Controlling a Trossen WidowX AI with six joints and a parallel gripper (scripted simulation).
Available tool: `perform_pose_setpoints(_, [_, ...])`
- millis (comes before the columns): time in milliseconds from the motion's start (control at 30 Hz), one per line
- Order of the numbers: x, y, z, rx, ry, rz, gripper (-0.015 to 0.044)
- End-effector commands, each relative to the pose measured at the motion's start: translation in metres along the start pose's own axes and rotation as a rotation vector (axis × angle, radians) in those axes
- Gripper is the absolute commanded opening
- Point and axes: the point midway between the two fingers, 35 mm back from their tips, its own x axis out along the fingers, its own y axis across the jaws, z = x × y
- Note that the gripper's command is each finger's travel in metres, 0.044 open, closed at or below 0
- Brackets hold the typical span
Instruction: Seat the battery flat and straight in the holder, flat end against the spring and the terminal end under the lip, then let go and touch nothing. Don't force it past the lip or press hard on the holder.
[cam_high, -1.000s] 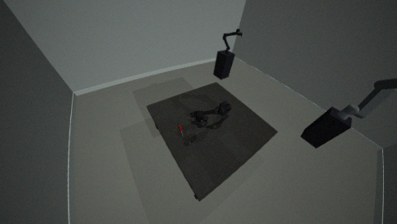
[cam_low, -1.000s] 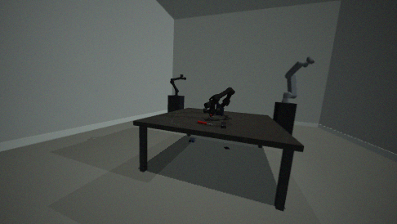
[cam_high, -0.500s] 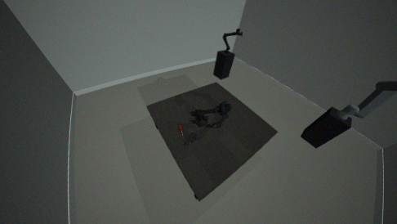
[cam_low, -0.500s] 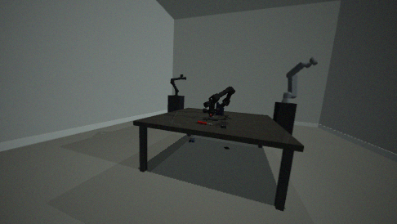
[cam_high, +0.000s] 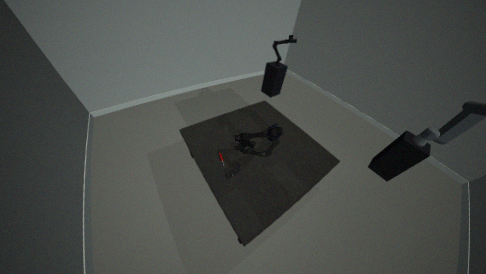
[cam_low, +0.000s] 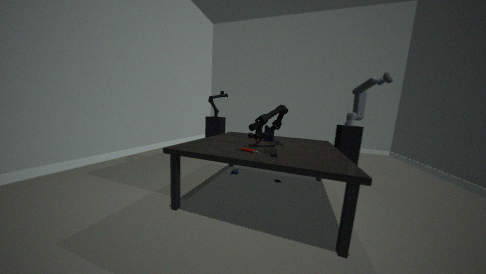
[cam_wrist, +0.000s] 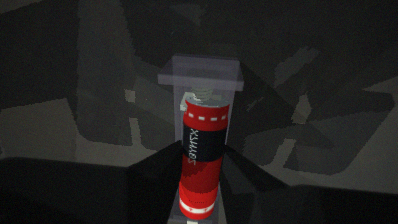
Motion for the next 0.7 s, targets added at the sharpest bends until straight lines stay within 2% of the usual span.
perform_pose_setpoints(0, [-0.0013, -0.0013, 0.0057, -0.016, -0.043, -0.010, 0.0073])
perform_pose_setpoints(667, [0.0017, 0.0011, 0.0028, -0.035, -0.150, -0.007, 0.0073])
